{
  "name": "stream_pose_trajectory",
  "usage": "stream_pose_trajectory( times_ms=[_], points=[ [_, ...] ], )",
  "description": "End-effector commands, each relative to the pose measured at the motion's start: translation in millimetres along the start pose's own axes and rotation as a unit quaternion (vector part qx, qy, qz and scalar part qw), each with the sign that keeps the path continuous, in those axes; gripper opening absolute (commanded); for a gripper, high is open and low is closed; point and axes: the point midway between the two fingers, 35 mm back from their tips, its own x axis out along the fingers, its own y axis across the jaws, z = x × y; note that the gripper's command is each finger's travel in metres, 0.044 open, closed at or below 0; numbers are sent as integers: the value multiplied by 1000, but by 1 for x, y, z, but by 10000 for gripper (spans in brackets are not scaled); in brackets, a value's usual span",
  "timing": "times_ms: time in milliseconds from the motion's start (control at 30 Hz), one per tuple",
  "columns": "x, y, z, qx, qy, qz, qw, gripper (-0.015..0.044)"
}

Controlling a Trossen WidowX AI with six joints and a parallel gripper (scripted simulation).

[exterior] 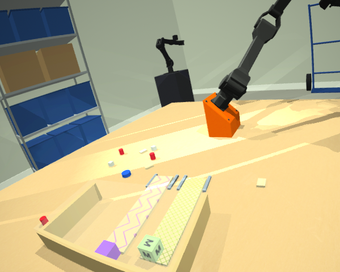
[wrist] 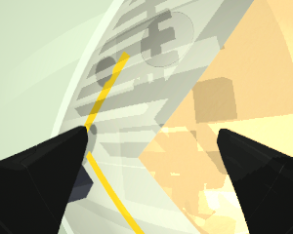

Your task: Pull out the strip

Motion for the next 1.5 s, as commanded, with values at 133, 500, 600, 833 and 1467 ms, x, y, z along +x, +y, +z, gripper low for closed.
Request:
stream_pose_trajectory(
  times_ms=[133, 500, 600, 833, 1467],
  points=[
    [13, -25, 44, -10, -51, -40, 998, 400],
    [19, -128, 179, -29, -154, -129, 979, 400],
    [12, -166, 210, -30, -174, -153, 972, 400],
    [-19, -263, 262, -21, -223, -219, 950, 400],
    [-154, -529, 237, 5, -309, -375, 874, 400]
  ],
)
